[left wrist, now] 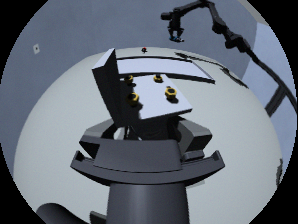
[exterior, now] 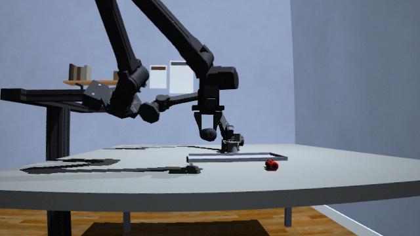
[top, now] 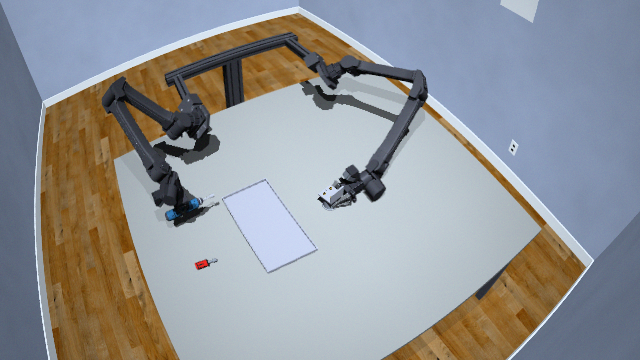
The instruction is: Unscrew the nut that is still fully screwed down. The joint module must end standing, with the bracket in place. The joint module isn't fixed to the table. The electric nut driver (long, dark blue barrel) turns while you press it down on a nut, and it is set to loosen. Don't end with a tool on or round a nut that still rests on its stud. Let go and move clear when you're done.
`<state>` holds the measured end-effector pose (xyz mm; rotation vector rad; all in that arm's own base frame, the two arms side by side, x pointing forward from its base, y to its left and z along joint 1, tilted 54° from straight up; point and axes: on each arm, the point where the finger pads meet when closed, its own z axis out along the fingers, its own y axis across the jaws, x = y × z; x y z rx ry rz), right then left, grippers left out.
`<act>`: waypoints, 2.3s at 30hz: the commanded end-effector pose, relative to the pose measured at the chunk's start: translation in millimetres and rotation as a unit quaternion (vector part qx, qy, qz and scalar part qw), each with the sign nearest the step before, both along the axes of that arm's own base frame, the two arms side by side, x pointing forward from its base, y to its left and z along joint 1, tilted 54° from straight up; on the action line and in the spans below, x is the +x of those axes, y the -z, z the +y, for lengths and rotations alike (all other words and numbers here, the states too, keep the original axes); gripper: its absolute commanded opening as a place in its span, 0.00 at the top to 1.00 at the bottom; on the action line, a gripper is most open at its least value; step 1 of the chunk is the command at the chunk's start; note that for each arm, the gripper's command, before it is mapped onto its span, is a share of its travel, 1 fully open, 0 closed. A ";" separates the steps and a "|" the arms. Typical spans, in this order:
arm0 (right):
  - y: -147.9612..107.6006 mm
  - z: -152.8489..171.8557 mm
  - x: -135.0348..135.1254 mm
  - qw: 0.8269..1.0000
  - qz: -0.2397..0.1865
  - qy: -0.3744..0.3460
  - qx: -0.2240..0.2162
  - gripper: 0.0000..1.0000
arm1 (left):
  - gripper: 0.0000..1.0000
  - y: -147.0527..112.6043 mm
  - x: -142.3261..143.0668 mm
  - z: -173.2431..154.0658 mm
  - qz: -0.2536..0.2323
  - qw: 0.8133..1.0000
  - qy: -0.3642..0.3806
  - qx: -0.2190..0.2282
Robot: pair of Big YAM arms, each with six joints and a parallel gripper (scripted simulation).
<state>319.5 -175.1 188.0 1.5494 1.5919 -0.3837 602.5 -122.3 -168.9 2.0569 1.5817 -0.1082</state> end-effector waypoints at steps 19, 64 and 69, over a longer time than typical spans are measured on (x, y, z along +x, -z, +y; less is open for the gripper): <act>-40.6 26.1 -2.5 1.000 -0.029 -0.007 -0.001 0.58 | 0.41 -2.9 2.4 -5.4 -0.004 1.000 0.004 0.000; -56.2 43.5 -11.3 0.999 -0.030 -0.009 0.001 0.58 | 0.41 -2.9 2.4 -5.4 -0.004 1.000 0.004 0.000; -56.9 43.9 -11.2 1.000 -0.028 -0.013 -0.001 0.58 | 0.41 -2.9 2.4 -5.4 -0.004 1.000 0.004 0.000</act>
